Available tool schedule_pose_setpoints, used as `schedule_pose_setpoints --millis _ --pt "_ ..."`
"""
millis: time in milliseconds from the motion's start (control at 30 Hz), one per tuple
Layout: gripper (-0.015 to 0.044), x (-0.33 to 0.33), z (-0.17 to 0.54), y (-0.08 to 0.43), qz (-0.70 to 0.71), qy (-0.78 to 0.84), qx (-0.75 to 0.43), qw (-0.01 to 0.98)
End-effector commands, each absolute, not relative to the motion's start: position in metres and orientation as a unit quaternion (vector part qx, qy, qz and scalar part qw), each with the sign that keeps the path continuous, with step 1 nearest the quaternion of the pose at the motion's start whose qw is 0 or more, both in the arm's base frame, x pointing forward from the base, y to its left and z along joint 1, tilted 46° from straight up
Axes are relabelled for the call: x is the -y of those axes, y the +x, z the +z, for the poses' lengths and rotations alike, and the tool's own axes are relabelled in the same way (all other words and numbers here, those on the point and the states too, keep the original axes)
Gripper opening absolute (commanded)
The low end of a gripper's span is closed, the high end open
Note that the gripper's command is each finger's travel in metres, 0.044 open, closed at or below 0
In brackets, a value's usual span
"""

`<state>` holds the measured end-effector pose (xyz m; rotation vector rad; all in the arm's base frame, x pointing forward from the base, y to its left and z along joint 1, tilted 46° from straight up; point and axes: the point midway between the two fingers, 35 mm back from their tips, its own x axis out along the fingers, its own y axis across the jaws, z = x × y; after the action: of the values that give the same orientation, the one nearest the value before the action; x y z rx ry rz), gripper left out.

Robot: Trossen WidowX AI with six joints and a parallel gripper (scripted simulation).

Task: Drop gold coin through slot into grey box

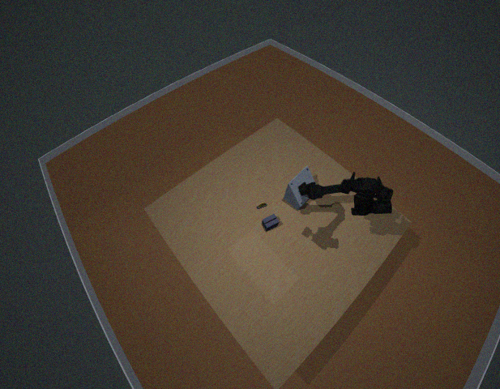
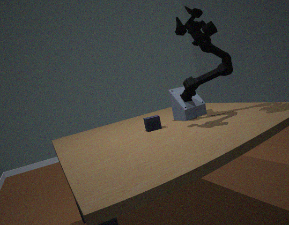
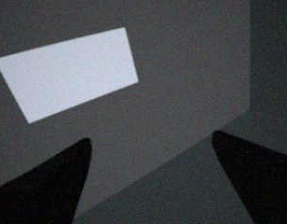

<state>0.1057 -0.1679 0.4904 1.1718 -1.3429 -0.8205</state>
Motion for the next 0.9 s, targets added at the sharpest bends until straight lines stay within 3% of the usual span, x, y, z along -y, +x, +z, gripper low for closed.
schedule_pose_setpoints --millis 0,267,567,867 --pt "0.0374 0.168 0.491 0.108 -0.346 0.496 0.567 0.559" --pt "0.0164 0.193 0.445 0.220 -0.422 0.400 0.367 0.726" --pt "0.0161 0.222 0.322 0.318 -0.465 0.261 0.033 0.845" --pt "0.0161 0.224 0.169 0.352 -0.385 0.176 -0.298 0.856"
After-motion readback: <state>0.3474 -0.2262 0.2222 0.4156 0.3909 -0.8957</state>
